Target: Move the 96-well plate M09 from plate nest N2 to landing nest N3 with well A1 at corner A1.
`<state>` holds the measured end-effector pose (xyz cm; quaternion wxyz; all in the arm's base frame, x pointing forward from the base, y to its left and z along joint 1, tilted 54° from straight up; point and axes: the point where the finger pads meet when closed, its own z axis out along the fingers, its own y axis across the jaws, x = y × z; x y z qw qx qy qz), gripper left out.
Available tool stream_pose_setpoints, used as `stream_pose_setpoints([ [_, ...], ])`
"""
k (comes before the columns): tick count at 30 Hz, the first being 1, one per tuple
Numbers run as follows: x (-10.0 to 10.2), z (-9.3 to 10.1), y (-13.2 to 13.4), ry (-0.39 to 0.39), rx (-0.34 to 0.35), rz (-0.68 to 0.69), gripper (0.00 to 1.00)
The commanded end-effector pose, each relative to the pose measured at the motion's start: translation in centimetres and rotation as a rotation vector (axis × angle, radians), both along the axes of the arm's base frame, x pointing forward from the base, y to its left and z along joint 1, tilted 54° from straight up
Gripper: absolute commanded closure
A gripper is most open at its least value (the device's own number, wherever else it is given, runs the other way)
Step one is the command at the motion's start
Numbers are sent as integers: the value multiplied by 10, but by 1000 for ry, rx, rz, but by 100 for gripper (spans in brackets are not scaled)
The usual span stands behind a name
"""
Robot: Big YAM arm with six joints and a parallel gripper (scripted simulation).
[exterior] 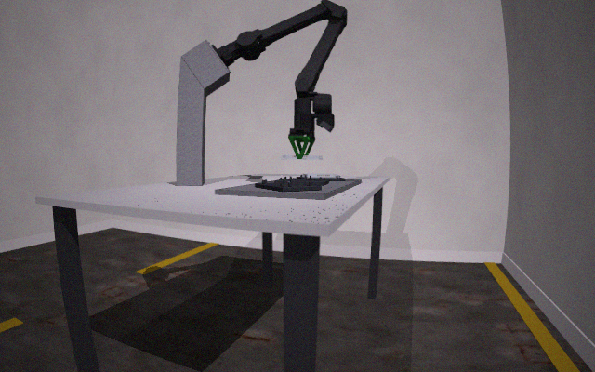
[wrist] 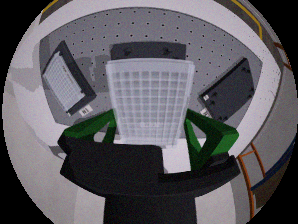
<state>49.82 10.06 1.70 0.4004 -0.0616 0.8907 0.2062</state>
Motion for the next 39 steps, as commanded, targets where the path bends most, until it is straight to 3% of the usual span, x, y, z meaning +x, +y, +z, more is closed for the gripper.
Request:
stream_pose_setpoints([
  [1, 6, -3, 7, -3, 12, -2, 100],
  [37, 43, -33, 25, -3, 13, -10, 100],
  [39, 37, -31, 21, 2, 6, -8, 100],
])
